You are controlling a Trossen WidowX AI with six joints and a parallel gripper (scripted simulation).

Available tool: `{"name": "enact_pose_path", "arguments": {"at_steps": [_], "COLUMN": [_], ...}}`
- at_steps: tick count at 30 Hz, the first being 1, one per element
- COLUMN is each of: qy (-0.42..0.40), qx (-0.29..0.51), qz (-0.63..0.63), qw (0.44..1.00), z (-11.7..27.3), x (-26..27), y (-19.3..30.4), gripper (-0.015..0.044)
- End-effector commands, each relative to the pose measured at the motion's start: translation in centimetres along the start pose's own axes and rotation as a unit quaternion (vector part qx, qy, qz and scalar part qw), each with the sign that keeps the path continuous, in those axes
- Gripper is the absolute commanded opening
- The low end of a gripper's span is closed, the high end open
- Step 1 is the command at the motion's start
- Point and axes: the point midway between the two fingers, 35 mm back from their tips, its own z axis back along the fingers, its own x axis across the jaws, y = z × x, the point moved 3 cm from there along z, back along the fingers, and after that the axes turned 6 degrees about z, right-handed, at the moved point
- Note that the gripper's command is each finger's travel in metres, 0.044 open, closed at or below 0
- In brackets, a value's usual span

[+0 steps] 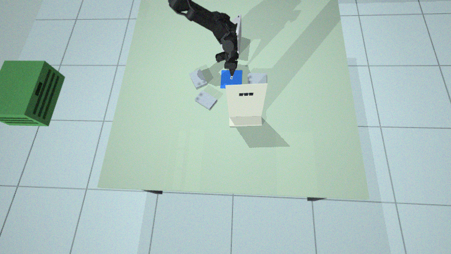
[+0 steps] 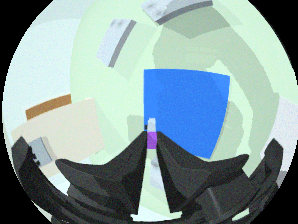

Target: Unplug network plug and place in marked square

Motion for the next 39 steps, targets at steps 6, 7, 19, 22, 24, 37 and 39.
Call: {"name": "enact_pose_path", "arguments": {"at_steps": [6, 7, 19, 22, 24, 37, 39], "qy": [0.002, 0.003, 0.002, 0.002, 0.002, 0.002, 0.002], "qx": [0.002, 0.002, 0.002, 0.002, 0.002, 0.001, 0.001], "qz": [0.004, 0.004, 0.004, 0.004, 0.004, 0.005, 0.005], "qw": [1.0, 1.0, 1.0, 1.0, 1.0, 1.0, 1.0], "z": [-0.4, -0.4, -0.9, -1.0, -1.1, -1.5, -1.5], "x": [-0.5, -0.5, -0.9, -1.0, -1.0, -1.4, -1.5], "y": [0.1, 0.1, 0.1, 0.1, 0.1, 0.0, 0.0], "gripper": [0.0, 0.0, 0.0, 0.0, 0.0, 0.0, 0.0]}}
